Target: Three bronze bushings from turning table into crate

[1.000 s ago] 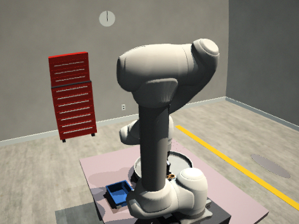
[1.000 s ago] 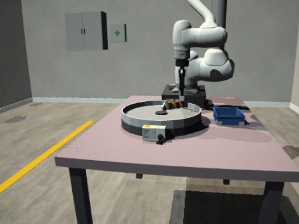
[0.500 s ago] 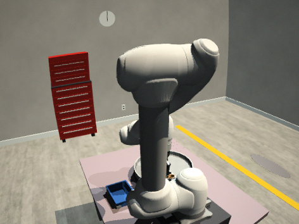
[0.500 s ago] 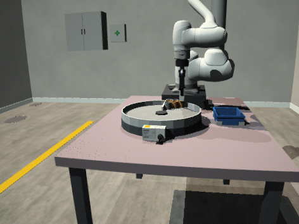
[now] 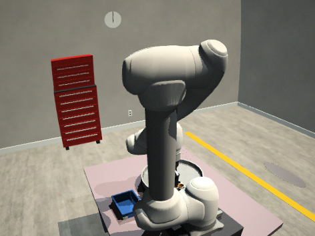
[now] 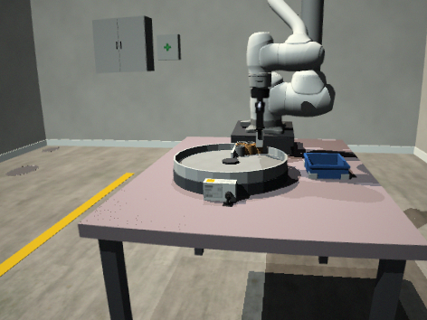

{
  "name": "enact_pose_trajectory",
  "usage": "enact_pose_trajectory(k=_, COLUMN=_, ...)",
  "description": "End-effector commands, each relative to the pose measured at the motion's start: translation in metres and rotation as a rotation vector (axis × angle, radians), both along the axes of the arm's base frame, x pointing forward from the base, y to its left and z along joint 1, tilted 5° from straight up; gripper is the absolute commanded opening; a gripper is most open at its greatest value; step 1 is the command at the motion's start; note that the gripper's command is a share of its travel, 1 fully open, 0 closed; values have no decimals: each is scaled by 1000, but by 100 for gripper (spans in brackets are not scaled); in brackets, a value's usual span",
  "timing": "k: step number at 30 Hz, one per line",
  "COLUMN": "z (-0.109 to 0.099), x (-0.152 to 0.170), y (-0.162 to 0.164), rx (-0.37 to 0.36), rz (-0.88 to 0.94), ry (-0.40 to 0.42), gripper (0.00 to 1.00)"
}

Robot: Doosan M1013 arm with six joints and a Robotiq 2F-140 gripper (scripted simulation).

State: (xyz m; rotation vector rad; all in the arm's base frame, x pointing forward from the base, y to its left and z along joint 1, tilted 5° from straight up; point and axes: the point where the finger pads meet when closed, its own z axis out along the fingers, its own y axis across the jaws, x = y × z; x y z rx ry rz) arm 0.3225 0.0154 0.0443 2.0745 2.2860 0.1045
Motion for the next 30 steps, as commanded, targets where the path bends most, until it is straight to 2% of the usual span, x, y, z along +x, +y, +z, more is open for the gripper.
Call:
enact_pose_trajectory(k=1, z=0, x=0, y=0, rx=0, rz=0, ry=0, gripper=28)
enact_pose_trajectory(k=28, z=0, x=0, y=0, rx=0, rz=0, ry=0, gripper=28)
enact_pose_trajectory(k=29, z=0, x=0, y=0, rx=0, rz=0, ry=0, gripper=0)
enact_pose_trajectory(k=30, z=0, x=0, y=0, rx=0, rz=0, ry=0, gripper=0)
